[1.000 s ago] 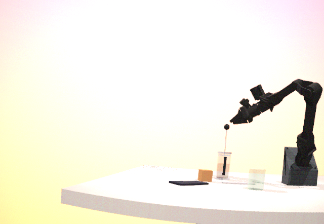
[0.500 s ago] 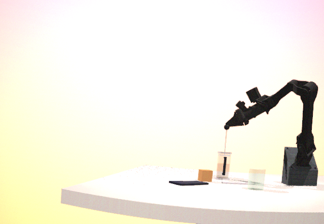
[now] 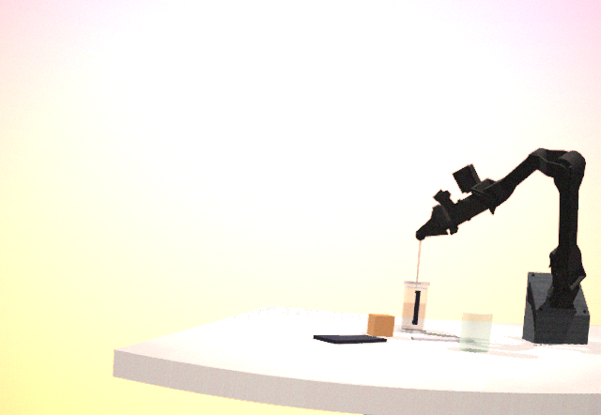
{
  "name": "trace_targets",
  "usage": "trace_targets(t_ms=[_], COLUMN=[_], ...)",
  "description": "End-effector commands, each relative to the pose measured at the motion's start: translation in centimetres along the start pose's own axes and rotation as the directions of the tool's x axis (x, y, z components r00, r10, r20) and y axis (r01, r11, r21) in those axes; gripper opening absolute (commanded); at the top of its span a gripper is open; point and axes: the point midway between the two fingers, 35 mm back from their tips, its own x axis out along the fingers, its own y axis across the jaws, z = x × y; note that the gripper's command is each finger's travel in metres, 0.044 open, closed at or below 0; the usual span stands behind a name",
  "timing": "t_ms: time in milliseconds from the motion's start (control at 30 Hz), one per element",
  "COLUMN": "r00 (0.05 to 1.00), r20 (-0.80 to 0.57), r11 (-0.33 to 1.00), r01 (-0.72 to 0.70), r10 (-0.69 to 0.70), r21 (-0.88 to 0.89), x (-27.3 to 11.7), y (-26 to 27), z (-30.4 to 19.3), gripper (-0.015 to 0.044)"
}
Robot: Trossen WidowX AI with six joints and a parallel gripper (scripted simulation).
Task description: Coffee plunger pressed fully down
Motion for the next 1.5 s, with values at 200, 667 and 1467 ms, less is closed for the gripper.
trace_targets(t_ms=[200,667,1467], r00=[1.000,1.000,1.000], r20=[0.002,0.001,-0.001], r11=[1.000,1.000,1.000], r01=[0.004,0.004,0.006], r10=[-0.004,-0.004,-0.006], r21=[0.003,0.002,0.002], x=[0.0,0.8,3.3], y=[-0.1,-0.2,-0.3], z=[0.0,-0.8,-3.9], gripper=[0.0120,0.0120,0.0120])
